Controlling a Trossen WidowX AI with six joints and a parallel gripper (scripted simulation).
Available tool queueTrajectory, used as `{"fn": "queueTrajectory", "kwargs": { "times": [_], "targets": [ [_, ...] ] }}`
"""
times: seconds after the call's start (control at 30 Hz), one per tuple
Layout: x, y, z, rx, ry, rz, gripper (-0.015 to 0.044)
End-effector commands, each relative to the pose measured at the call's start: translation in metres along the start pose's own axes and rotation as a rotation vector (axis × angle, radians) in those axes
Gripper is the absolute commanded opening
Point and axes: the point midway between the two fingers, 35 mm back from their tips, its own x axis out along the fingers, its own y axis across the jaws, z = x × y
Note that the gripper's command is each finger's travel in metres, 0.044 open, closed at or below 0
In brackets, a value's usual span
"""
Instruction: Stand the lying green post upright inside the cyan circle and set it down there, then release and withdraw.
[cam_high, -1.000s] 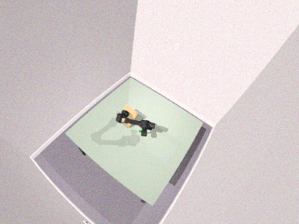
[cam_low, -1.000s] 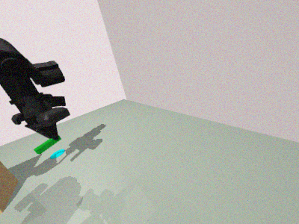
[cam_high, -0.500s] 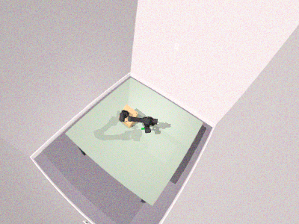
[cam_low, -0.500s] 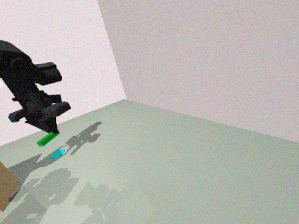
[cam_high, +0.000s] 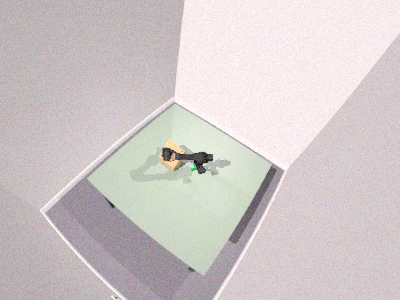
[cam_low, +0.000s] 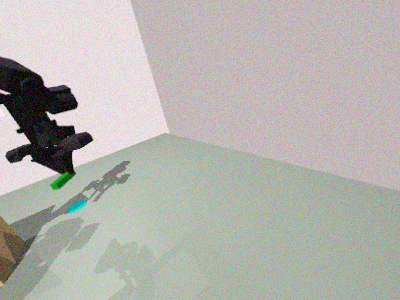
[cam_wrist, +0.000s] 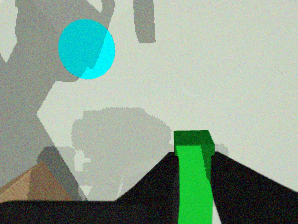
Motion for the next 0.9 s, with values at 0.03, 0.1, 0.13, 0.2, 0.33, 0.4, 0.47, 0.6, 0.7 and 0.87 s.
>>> {"fn": "queueTrajectory", "kwargs": {
  "times": [0.03, 0.1, 0.13, 0.2, 0.33, 0.4, 0.47, 0.6, 0.7, 0.87],
  "targets": [
    [0.0, 0.01, 0.01, -0.071, -0.001, 0.003, 0.0023],
    [-0.001, 0.014, 0.013, -0.1, 0.001, 0.003, 0.0023],
    [-0.001, 0.017, 0.015, -0.115, 0.001, 0.003, 0.0023],
    [-0.001, 0.021, 0.018, -0.144, 0.003, 0.003, 0.0023],
    [-0.001, 0.03, 0.024, -0.202, 0.006, 0.003, 0.0023],
    [-0.001, 0.035, 0.027, -0.231, 0.008, 0.003, 0.0023],
    [-0.001, 0.039, 0.03, -0.26, 0.01, 0.003, 0.0023],
    [-0.001, 0.049, 0.036, -0.317, 0.015, 0.003, 0.0023],
    [0.0, 0.056, 0.04, -0.36, 0.019, 0.003, 0.0023],
    [0.0, 0.068, 0.046, -0.431, 0.026, 0.002, 0.0023]
  ]
}}
